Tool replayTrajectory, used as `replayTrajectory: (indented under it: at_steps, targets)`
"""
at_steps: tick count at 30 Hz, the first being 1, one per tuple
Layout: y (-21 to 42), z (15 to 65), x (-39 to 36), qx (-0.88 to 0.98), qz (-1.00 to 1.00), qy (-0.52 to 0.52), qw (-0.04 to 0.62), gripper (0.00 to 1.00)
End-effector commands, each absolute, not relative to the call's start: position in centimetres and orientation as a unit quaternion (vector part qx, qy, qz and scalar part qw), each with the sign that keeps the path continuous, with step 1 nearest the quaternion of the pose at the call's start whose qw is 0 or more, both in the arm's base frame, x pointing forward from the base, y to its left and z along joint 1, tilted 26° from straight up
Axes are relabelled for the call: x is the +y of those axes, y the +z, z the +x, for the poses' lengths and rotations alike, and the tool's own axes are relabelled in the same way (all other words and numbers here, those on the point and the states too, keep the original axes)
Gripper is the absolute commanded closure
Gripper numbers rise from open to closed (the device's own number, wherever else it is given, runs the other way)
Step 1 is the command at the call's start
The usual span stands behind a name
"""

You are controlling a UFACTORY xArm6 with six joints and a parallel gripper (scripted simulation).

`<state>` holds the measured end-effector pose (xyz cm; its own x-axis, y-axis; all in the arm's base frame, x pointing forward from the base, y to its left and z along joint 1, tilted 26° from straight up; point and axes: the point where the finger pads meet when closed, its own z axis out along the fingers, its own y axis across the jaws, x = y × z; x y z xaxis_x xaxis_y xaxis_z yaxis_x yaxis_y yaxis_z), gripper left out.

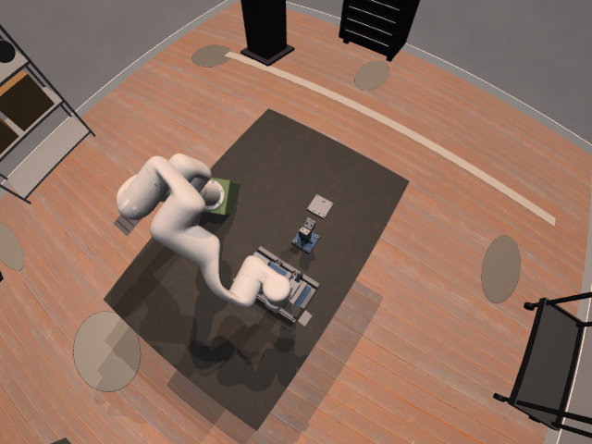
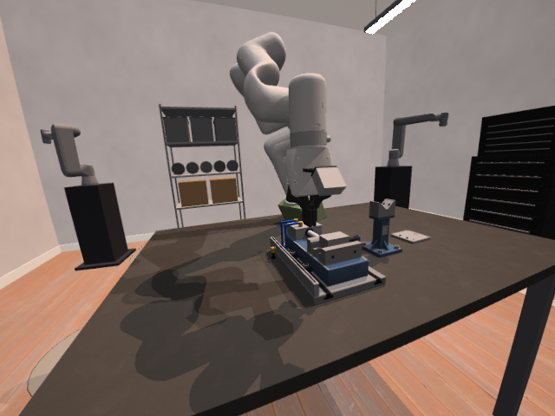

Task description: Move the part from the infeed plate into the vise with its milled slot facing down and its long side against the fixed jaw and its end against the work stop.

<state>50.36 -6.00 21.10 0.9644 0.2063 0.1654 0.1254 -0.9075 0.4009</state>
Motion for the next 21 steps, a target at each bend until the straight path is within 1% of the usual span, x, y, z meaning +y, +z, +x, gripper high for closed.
replayTrajectory:
  at_steps: [1,21]
  targets:
    - [21.79,50.3,-5.76,0.085,0.971,0.104,0.197,1.0]
    - [22.74,50.05,-5.37,0.085,0.971,0.104,0.197,1.0]
